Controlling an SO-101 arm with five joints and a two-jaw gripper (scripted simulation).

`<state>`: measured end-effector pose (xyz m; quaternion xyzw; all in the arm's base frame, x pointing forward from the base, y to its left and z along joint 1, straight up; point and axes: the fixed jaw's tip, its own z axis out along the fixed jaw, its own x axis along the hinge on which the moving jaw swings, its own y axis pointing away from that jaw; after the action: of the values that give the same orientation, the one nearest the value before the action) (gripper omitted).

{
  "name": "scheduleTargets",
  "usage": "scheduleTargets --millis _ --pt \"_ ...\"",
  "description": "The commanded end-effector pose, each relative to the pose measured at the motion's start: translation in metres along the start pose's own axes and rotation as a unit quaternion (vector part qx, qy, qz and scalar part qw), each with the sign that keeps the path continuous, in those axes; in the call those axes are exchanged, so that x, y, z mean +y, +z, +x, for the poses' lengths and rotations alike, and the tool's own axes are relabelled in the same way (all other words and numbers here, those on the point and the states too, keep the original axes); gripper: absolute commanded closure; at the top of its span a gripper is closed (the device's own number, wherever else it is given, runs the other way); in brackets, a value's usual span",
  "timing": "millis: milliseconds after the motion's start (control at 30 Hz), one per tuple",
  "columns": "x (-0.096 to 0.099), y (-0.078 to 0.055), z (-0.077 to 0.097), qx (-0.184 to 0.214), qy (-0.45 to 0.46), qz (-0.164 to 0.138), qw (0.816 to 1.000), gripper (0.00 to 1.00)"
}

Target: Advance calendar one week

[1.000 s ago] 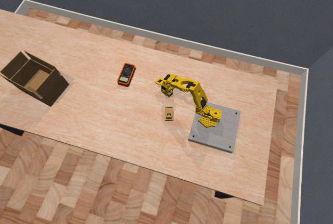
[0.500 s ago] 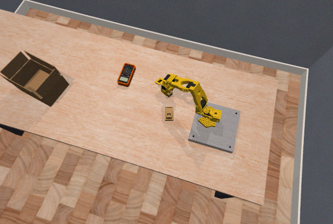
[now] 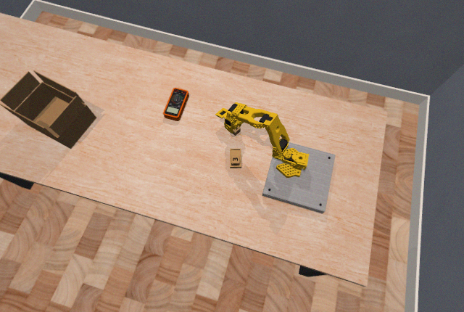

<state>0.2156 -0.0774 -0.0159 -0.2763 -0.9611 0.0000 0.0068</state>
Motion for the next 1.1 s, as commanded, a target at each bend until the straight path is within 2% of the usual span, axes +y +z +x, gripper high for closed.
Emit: scheduleTargets --millis 0,433,1067 --pt "-0.002 0.002 0.002 0.004 -0.002 0.000 1.000 1.00" --pt "-0.001 -0.002 0.002 0.004 -0.002 0.000 1.000 1.00" --pt "0.001 -0.045 0.002 0.004 -0.002 0.000 1.000 1.00"
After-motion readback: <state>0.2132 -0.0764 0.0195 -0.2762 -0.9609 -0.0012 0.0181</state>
